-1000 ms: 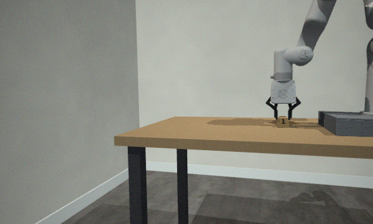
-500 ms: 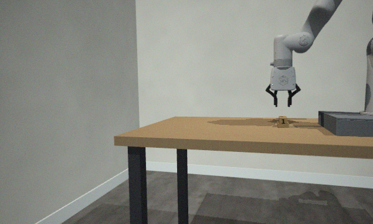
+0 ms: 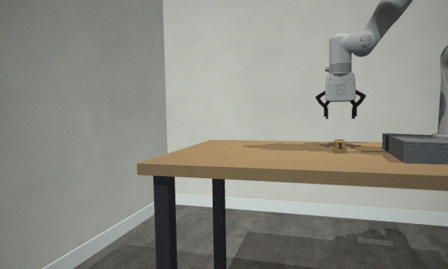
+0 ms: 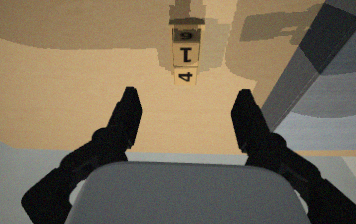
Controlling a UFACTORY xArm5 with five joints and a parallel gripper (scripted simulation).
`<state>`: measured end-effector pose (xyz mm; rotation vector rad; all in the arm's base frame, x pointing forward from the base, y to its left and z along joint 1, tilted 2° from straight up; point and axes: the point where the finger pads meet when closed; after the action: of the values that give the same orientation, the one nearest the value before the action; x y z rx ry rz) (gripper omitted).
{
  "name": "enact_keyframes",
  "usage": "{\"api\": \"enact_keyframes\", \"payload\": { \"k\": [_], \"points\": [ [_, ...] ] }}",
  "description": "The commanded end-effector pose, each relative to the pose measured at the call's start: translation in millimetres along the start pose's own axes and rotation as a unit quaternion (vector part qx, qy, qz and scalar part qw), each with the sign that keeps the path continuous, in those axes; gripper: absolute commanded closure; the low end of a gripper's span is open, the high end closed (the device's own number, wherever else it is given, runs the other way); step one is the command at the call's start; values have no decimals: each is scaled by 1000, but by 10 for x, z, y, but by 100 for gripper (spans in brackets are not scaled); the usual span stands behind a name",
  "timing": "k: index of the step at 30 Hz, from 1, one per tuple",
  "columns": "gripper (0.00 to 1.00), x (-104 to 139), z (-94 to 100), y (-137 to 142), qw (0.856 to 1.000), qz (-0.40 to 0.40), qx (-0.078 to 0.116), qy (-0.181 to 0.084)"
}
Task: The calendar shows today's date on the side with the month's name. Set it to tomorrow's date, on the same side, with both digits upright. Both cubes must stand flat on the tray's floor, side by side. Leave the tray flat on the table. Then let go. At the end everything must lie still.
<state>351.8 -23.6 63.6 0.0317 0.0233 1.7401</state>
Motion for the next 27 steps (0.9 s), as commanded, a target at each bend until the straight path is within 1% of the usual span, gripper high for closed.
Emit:
{"api": "enact_keyframes", "payload": {
  "k": [1, 17, 22, 24, 27],
  "points": [
    [0, -3, 15, -13, 1000, 0, -2, 0],
    [0, -2, 21, -14, 1000, 0, -2, 0],
    [0, 9, 98, -16, 1000, 0, -2, 1],
    [0, 9, 98, -16, 1000, 0, -2, 1],
    [0, 12, 193, -16, 1000, 0, -2, 1]
  ]
}}
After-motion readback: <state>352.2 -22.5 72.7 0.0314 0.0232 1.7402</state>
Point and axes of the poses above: the point where the finger pads meet when closed, its own z axis back along the fingers, its own y axis across the jaws, x = y × z, and after that the axes turned 13 degrees about z, right-handed
